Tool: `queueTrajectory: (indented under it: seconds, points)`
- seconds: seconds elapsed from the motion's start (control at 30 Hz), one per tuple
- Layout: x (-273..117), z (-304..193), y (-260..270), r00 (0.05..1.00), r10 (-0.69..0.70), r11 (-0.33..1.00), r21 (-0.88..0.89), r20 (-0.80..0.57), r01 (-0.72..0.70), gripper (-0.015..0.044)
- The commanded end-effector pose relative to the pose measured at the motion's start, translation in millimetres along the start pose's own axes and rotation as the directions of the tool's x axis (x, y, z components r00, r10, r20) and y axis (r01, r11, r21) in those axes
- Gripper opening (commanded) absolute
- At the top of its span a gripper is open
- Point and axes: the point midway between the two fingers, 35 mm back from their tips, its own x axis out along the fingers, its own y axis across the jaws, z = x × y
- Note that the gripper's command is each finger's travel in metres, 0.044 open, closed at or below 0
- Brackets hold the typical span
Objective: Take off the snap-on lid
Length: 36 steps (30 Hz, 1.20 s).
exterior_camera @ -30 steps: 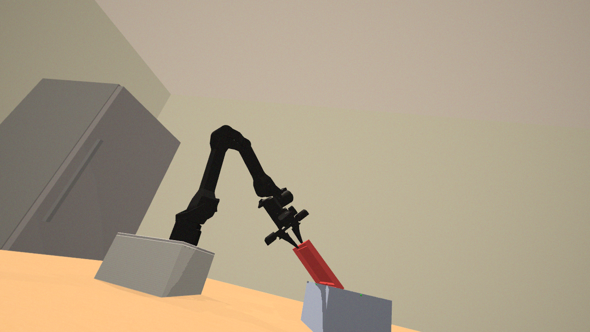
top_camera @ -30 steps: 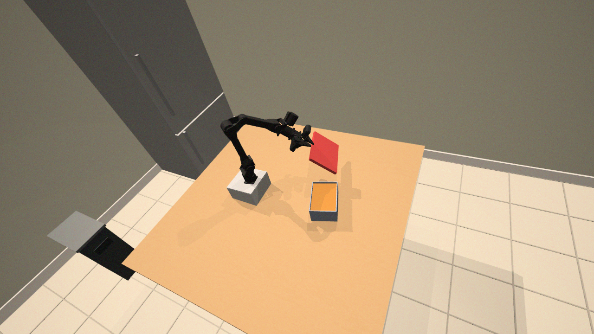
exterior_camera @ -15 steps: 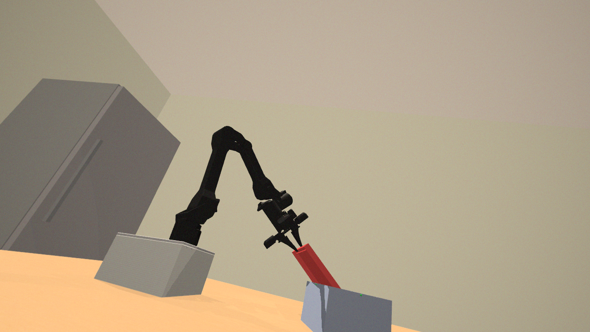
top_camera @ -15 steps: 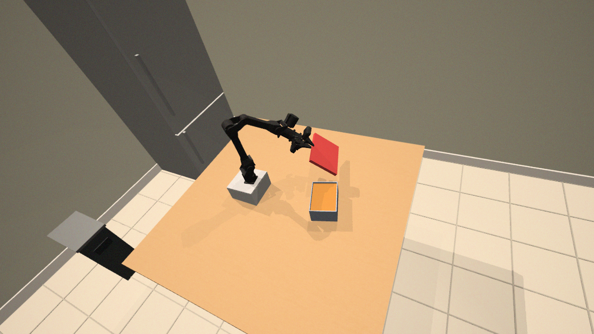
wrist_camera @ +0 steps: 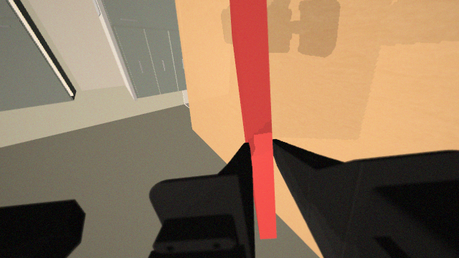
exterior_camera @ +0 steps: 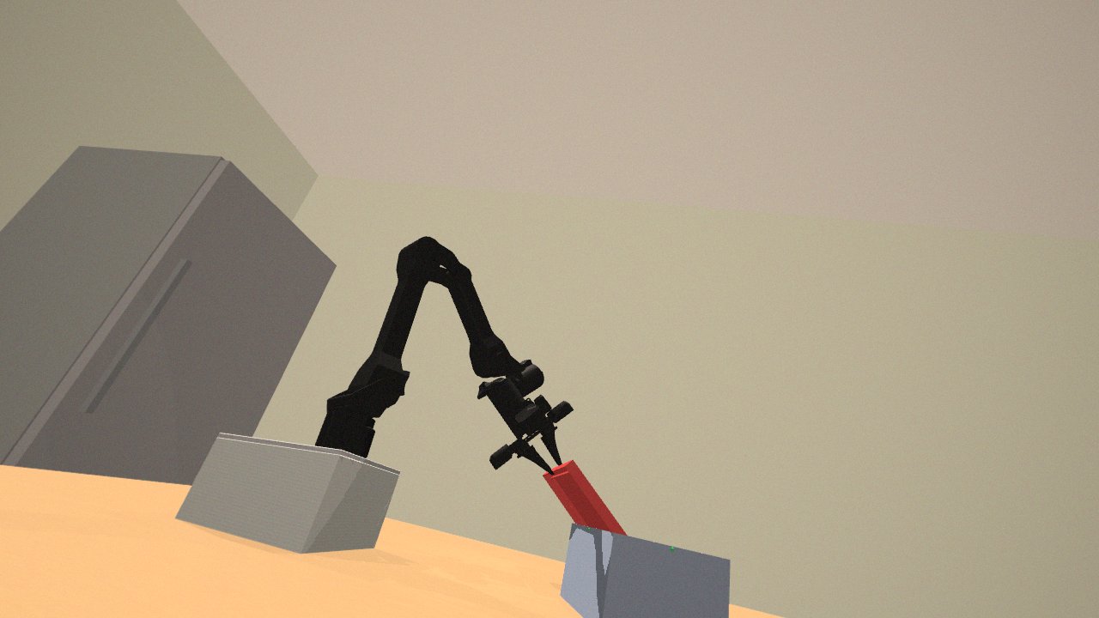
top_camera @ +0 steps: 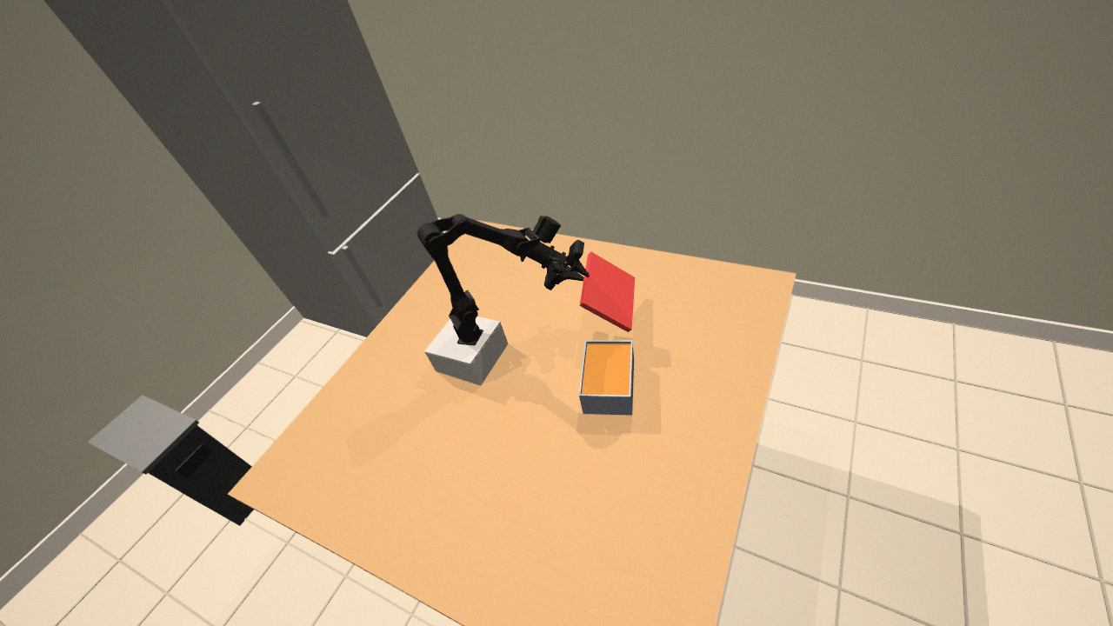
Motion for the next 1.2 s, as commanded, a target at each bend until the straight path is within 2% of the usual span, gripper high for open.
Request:
queueTrajectory:
  seconds: [0.0, 1.17]
  points:
    - [2.7, 1.1, -2.2, 1.000, 0.006, 1.000, 0.005, 0.007, -0.006, 0.0000]
    - [20.9, 1.2, -23.9, 1.000, 0.006, 1.000, 0.005, 0.007, -0.006, 0.0000]
